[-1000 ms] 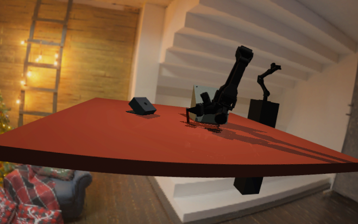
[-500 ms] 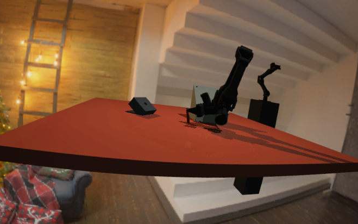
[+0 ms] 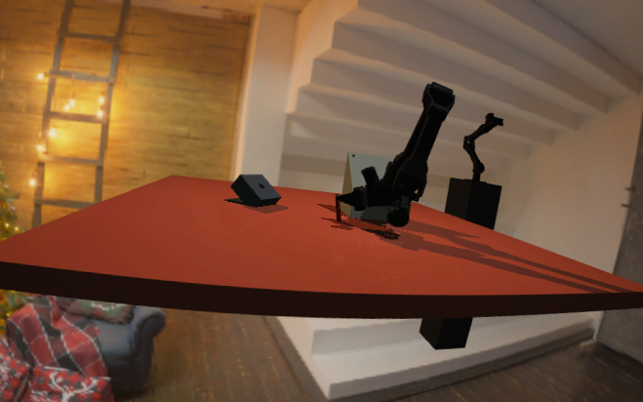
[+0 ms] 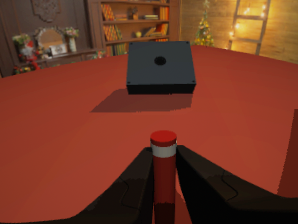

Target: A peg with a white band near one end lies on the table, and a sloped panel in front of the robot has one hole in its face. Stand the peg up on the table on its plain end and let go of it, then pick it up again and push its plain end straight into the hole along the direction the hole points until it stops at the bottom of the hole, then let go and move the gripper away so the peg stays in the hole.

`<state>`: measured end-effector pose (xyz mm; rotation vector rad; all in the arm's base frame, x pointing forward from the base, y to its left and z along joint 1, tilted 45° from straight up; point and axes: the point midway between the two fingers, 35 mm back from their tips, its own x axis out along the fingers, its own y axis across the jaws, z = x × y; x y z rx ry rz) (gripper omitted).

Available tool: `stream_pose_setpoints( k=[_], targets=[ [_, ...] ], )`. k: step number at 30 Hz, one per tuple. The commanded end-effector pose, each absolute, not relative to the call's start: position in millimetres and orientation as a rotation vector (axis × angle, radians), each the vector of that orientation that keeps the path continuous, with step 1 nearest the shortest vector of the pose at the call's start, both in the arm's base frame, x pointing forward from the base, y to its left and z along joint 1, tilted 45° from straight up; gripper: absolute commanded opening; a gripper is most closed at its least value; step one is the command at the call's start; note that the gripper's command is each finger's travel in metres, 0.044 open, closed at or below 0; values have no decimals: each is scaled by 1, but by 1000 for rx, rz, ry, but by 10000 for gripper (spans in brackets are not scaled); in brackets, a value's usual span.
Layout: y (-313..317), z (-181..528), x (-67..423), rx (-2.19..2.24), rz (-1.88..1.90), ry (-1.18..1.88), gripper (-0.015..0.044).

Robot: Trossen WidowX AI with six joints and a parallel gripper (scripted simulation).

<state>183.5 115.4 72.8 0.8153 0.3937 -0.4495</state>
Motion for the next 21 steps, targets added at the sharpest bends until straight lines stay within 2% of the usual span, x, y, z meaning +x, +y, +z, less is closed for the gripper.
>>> stream_pose_setpoints(
  k=[1,21],
  targets=[
    [117,72,182,815,-449,394,50],
    [118,72,179,812,-454,376,50]
  ],
)
